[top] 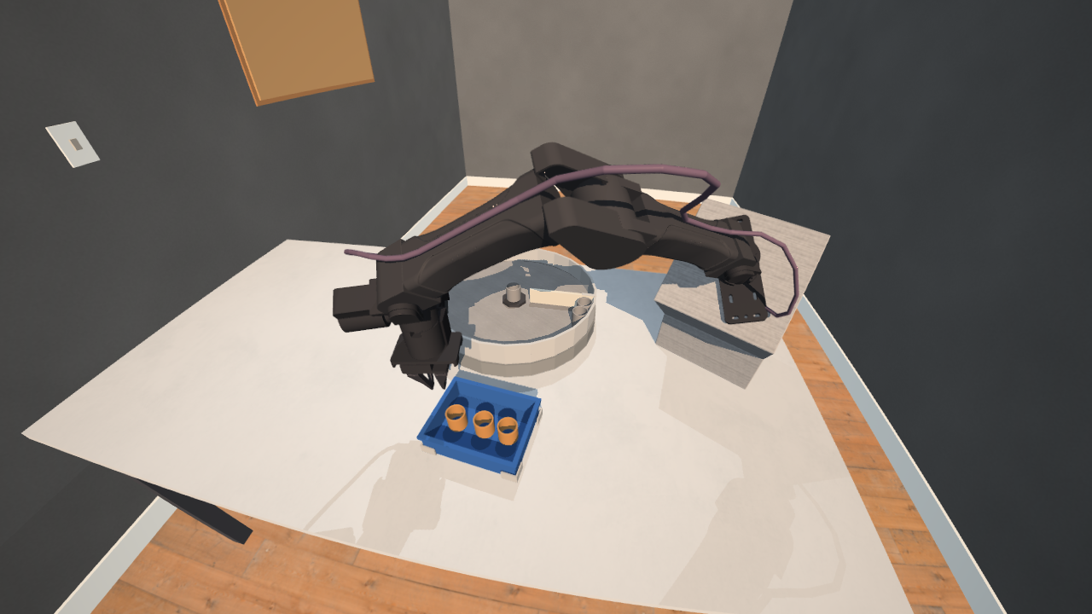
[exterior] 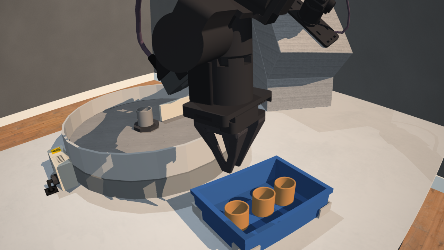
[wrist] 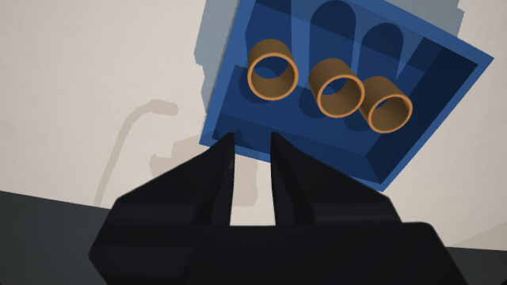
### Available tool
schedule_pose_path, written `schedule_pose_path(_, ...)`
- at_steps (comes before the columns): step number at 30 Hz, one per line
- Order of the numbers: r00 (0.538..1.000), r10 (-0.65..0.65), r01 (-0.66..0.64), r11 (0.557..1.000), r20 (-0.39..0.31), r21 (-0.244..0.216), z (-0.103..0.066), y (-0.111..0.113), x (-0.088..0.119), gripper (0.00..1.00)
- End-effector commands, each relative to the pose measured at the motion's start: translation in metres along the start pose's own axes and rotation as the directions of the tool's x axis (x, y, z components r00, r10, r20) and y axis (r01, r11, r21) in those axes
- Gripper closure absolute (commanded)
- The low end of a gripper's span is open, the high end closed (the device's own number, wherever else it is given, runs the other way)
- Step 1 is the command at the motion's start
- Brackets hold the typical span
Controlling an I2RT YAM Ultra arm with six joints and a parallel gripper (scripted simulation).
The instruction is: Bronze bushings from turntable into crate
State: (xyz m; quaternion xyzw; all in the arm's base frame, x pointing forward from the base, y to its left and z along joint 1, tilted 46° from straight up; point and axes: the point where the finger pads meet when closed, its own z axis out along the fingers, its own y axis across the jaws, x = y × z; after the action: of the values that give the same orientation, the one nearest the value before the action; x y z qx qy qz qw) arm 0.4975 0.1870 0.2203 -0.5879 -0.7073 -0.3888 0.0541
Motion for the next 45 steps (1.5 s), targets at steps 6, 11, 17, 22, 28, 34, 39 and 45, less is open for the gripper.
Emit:
schedule_pose_path(6,1.000,-0.012,0.012,0.999,0.002,-0.046,-0.075,0.010,0.003,0.00)
schedule_pose_path(11,1.000,-0.013,0.013,0.999,0.004,-0.046,-0.107,0.008,0.004,0.00)
schedule_pose_path(17,1.000,0.009,-0.009,1.000,0.005,-0.017,-0.108,0.005,-0.007,0.00)
schedule_pose_path(22,1.000,0.009,-0.009,1.000,0.014,-0.017,-0.108,0.005,-0.008,0.00)
schedule_pose_path(28,1.000,0.009,-0.009,1.000,0.015,-0.017,-0.108,0.005,-0.008,0.00)
schedule_pose_path(34,1.000,0.010,-0.010,1.000,0.015,-0.017,-0.108,0.005,-0.008,0.00)
schedule_pose_path(39,1.000,0.011,-0.011,1.000,0.015,-0.017,-0.108,0.005,-0.008,0.00)
schedule_pose_path(45,1.000,0.011,-0.011,1.000,0.015,-0.017,-0.108,0.005,-0.008,0.00)
